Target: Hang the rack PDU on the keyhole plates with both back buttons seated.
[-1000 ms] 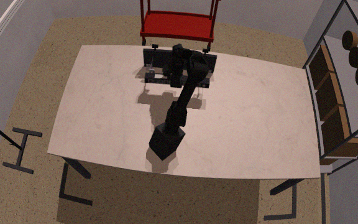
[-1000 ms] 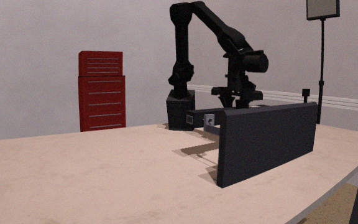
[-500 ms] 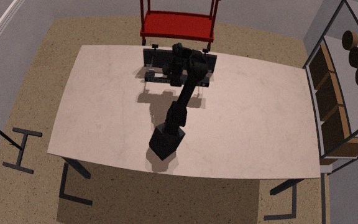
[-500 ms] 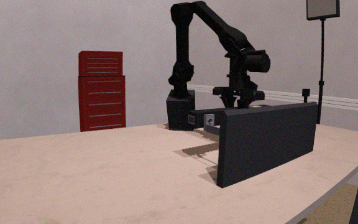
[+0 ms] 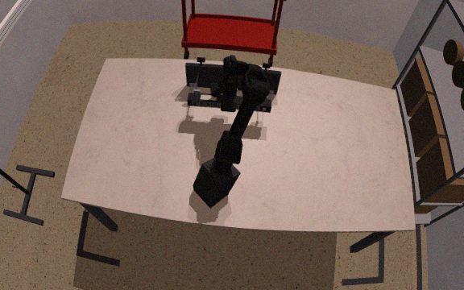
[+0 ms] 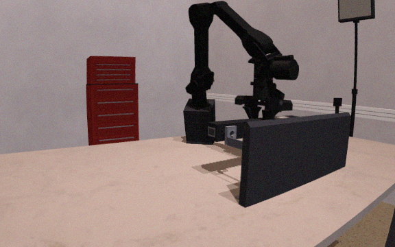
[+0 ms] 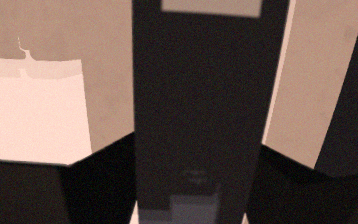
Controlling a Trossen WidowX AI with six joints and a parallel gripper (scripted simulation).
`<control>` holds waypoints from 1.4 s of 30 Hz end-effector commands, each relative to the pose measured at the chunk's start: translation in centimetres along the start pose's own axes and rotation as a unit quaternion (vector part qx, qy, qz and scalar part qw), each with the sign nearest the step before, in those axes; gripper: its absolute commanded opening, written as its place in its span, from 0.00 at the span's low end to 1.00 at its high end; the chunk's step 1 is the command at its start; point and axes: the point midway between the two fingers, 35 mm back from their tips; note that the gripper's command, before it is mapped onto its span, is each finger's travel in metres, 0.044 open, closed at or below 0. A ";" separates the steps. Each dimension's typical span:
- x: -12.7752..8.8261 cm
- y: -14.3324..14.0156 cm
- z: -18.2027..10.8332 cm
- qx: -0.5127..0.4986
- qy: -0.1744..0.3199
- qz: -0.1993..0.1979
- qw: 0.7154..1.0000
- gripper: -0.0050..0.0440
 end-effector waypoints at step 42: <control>-0.9 -1.9 -0.5 0.007 0.001 -0.018 1.000 0.00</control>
Point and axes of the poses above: the point midway between the two fingers, 35 mm back from their tips, its own x axis out along the fingers, its own y axis across the jaws, z = x × y, and after that the axes turned 10 degrees about -x, right-handed
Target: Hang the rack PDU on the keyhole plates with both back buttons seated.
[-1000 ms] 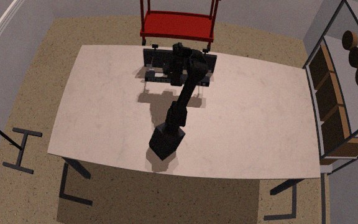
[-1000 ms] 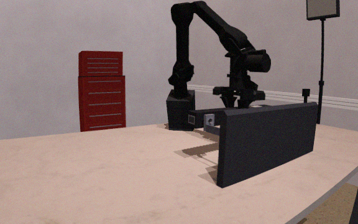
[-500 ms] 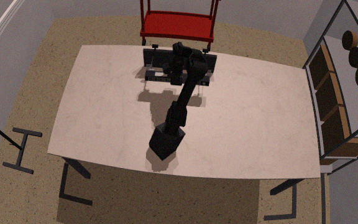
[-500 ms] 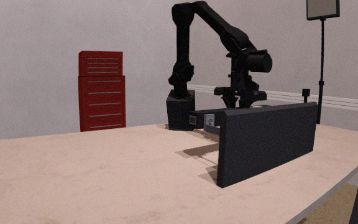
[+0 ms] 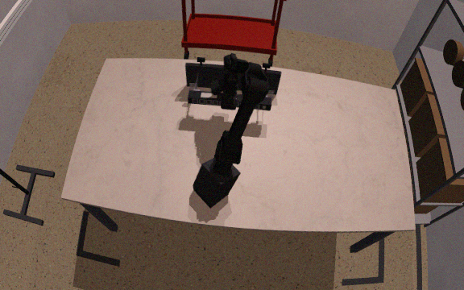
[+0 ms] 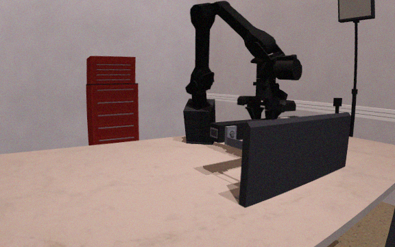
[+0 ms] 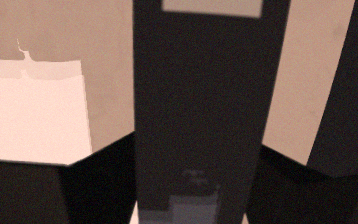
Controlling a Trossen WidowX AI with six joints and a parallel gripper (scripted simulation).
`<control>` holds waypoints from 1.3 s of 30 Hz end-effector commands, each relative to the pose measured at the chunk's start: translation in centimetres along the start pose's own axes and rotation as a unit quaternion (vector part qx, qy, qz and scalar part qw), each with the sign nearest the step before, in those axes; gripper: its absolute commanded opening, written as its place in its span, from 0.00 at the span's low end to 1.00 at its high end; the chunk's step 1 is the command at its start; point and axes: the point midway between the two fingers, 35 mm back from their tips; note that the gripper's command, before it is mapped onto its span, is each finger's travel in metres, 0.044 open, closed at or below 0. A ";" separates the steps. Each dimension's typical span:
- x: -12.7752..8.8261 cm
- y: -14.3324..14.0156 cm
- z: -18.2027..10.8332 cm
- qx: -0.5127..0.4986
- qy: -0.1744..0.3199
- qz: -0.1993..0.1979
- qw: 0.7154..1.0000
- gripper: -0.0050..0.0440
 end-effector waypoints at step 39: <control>1.0 -0.5 -0.3 0.005 0.001 -0.022 1.000 0.44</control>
Point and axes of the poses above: the point midway between the two fingers, 35 mm back from their tips, its own x axis out along the fingers, its own y axis across the jaws, z = x × y, and after that the axes turned 10 degrees about -x, right-handed
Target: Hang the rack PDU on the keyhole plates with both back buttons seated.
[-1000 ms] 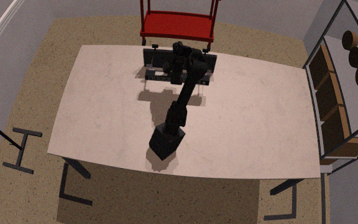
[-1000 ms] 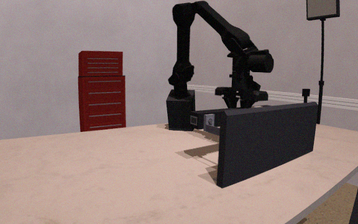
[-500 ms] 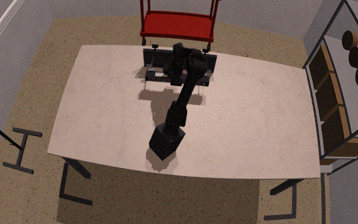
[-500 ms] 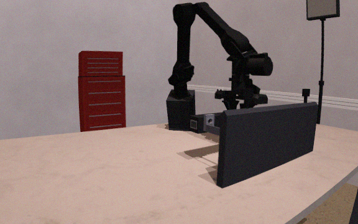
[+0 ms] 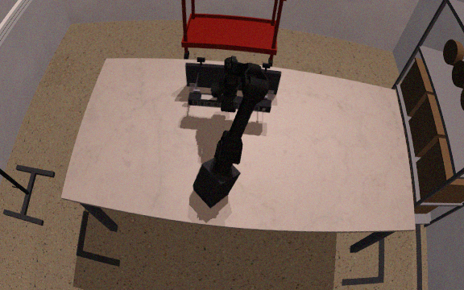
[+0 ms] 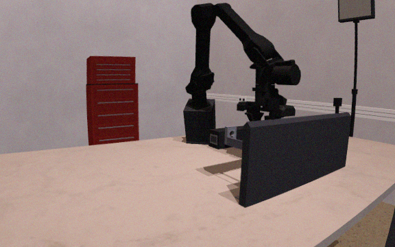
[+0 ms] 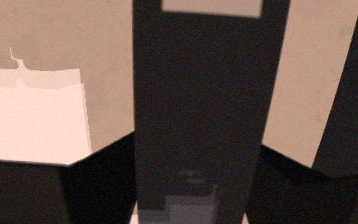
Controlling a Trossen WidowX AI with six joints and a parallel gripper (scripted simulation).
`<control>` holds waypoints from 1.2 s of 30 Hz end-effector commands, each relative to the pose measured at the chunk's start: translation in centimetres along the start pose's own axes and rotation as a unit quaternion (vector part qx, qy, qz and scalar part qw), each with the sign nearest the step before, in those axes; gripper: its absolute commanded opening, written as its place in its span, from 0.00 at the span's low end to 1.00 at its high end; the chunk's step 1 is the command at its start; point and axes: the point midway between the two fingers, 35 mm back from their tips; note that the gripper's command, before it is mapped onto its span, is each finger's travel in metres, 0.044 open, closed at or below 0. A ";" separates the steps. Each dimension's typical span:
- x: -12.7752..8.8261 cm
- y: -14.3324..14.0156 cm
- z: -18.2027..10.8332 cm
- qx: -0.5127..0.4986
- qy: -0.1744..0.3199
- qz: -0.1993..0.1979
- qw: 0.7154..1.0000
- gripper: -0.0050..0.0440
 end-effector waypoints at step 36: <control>-5.1 2.5 0.8 0.007 -0.008 -0.010 1.000 1.00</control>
Point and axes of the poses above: the point midway between the two fingers, 35 mm back from their tips, its own x axis out along the fingers, its own y axis across the jaws, z = x × y, and after that the axes turned 10 degrees about -x, right-handed
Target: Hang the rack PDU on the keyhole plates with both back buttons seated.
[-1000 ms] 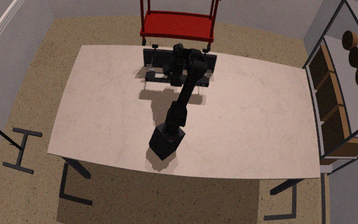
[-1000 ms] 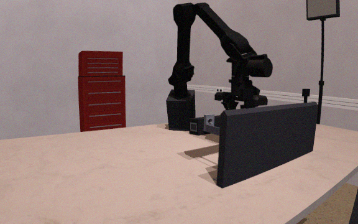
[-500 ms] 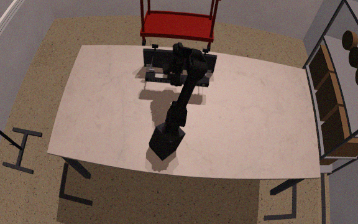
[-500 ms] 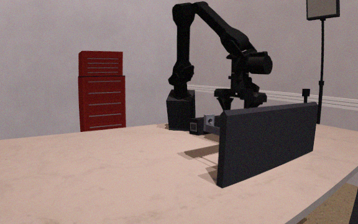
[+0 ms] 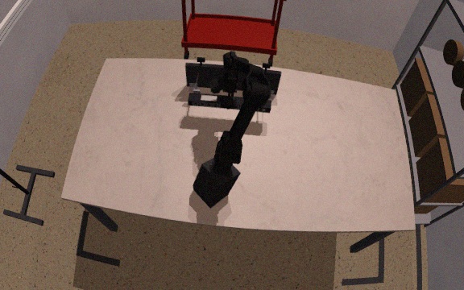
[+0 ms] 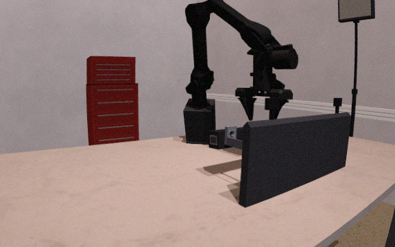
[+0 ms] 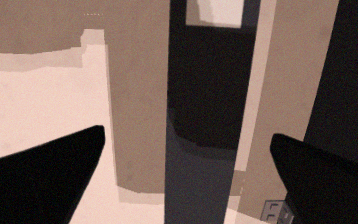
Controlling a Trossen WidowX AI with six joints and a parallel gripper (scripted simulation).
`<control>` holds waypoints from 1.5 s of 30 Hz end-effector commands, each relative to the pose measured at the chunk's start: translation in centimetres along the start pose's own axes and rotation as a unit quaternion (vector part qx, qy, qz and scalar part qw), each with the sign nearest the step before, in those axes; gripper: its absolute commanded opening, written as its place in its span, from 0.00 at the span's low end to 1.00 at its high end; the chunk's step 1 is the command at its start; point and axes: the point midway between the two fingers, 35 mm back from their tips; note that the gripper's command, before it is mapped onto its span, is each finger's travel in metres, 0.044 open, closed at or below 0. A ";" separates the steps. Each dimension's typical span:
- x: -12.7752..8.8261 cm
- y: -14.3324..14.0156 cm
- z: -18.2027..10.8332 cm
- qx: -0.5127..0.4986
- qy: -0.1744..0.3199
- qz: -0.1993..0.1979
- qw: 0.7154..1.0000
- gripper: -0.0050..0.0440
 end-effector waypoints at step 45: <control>-5.2 10.8 1.7 0.000 0.000 -0.006 1.000 1.00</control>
Point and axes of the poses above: the point midway between the two fingers, 35 mm back from their tips, its own x axis out along the fingers, its own y axis across the jaws, z = x × y, and after that the axes turned 10 degrees about -x, right-handed
